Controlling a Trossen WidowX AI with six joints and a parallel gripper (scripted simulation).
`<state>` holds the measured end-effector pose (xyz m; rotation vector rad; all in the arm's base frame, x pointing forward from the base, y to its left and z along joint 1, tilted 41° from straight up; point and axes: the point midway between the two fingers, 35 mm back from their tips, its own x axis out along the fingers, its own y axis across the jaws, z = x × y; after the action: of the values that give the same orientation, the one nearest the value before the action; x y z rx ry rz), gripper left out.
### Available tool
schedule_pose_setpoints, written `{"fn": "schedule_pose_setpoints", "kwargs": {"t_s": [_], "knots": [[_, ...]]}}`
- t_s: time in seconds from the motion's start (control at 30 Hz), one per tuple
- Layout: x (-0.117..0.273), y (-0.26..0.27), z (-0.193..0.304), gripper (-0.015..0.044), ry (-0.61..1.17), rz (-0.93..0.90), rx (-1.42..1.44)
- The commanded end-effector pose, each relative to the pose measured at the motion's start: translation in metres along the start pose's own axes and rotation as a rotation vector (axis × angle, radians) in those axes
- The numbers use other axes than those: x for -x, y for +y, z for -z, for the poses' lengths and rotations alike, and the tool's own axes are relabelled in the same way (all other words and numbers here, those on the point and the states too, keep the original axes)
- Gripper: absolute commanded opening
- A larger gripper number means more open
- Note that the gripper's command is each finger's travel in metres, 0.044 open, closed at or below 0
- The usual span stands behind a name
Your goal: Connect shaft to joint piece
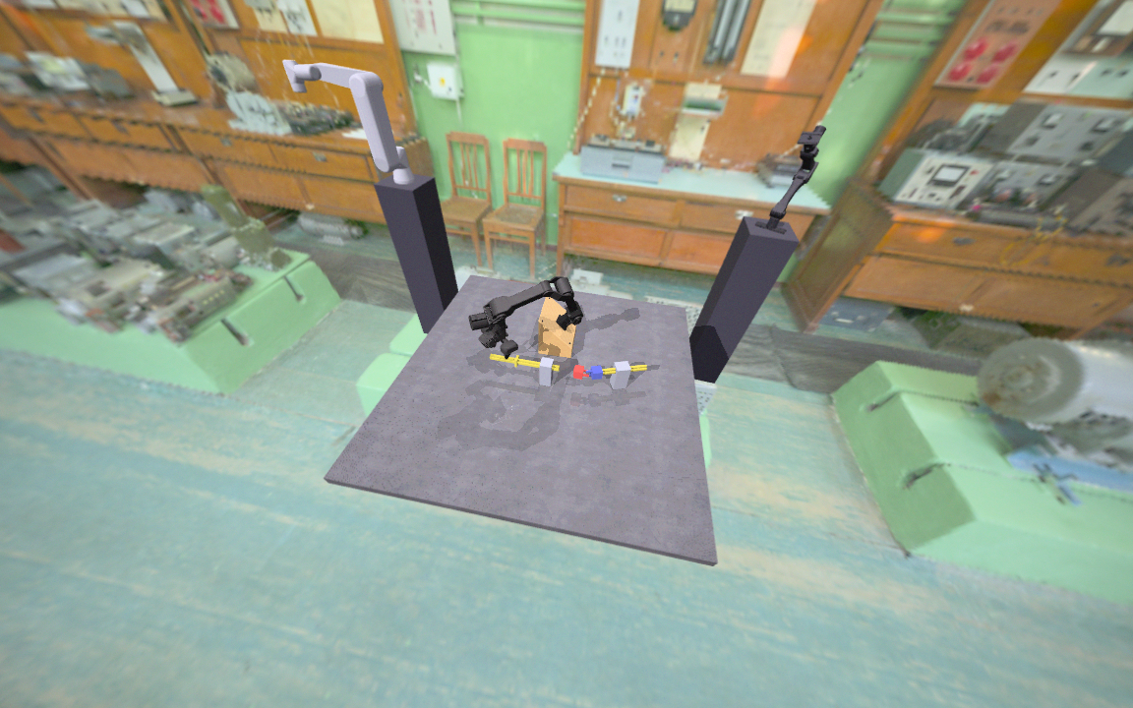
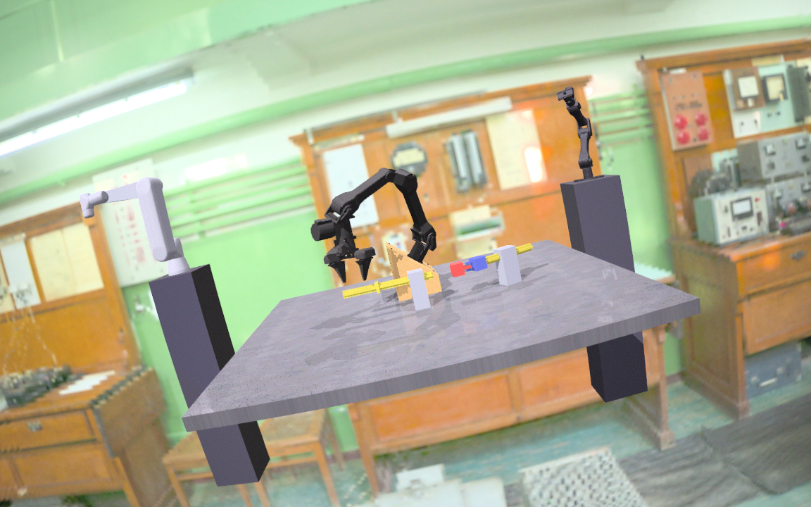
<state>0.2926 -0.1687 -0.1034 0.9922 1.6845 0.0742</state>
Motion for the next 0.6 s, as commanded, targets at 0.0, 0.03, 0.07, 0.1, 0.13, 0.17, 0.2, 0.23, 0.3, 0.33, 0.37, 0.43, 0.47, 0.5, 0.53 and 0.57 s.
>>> {"fn": "schedule_pose_setpoints", "kwargs": {"t_s": [0.0, 0.03, 0.07, 0.1, 0.13, 0.17, 0.2, 0.23, 0.3, 0.33, 0.37, 0.43, 0.47, 0.5, 0.53, 0.57], "knots": [[-0.008, 0.000, 0.002, 0.0440, -0.007, -0.015, -0.165], [-0.010, 0.000, 0.002, 0.0440, -0.008, -0.017, -0.200], [-0.011, 0.000, 0.002, 0.0440, -0.010, -0.019, -0.234], [-0.013, 0.000, 0.002, 0.0440, -0.011, -0.021, -0.268], [-0.014, 0.000, 0.002, 0.0440, -0.013, -0.024, -0.302], [-0.016, -0.001, 0.003, 0.0440, -0.014, -0.026, -0.336], [-0.017, -0.001, 0.003, 0.0440, -0.015, -0.028, -0.371], [-0.019, -0.001, 0.003, 0.0440, -0.016, -0.031, -0.405], [-0.022, -0.001, 0.003, 0.0440, -0.018, -0.036, -0.473], [-0.023, -0.001, 0.004, 0.0440, -0.019, -0.039, -0.507], [-0.024, -0.001, 0.004, 0.0440, -0.020, -0.041, -0.541], [-0.027, -0.001, 0.004, 0.0440, -0.021, -0.047, -0.609], [-0.029, -0.001, 0.005, 0.0440, -0.022, -0.050, -0.644], [-0.030, -0.001, 0.005, 0.0440, -0.022, -0.053, -0.678], [-0.032, -0.001, 0.005, 0.0440, -0.023, -0.056, -0.712], [-0.033, -0.001, 0.005, 0.0440, -0.023, -0.059, -0.746]]}}
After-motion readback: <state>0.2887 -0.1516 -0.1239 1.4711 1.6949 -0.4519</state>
